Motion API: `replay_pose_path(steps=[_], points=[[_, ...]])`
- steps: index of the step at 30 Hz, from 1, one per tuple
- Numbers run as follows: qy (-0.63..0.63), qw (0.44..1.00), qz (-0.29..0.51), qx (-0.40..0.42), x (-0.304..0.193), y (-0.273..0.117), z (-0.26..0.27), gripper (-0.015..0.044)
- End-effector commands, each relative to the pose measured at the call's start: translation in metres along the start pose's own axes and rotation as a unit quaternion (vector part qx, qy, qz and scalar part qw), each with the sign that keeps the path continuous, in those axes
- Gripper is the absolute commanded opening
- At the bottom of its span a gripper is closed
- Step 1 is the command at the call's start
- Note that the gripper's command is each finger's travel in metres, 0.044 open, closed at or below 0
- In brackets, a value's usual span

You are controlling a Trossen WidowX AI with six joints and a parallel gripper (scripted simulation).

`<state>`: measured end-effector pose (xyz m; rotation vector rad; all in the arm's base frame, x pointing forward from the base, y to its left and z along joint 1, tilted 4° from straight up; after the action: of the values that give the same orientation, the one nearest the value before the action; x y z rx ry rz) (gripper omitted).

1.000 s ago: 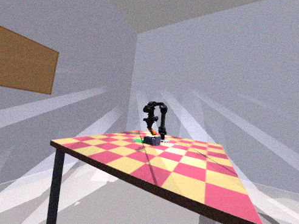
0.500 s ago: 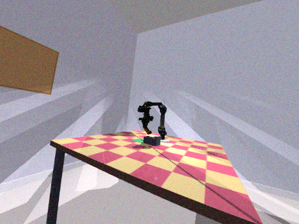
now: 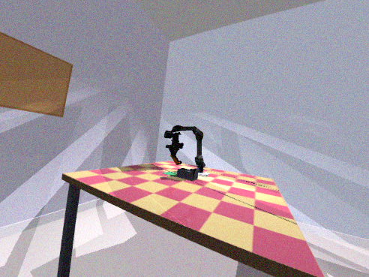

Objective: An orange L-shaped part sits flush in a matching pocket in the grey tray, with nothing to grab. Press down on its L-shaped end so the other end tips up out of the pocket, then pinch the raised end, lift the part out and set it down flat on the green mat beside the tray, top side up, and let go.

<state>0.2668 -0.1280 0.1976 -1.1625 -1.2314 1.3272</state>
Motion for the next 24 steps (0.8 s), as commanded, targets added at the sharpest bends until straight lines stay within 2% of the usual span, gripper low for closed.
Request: replay_pose_path(steps=[1,24], points=[[-0.002,1.000,0.002,0.001,-0.014,0.000,0.002,0.0000],[-0.002,1.000,0.002,0.001,-0.015,0.028,0.001,0.0000]])
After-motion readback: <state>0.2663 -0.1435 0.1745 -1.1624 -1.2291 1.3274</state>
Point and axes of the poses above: the point midway between the two fingers, 35 mm back from their tips, its own y axis out along the fingers, its own z axis across the jaws, x = y × z, the point moved 3 cm from there along -y, back along the fingers
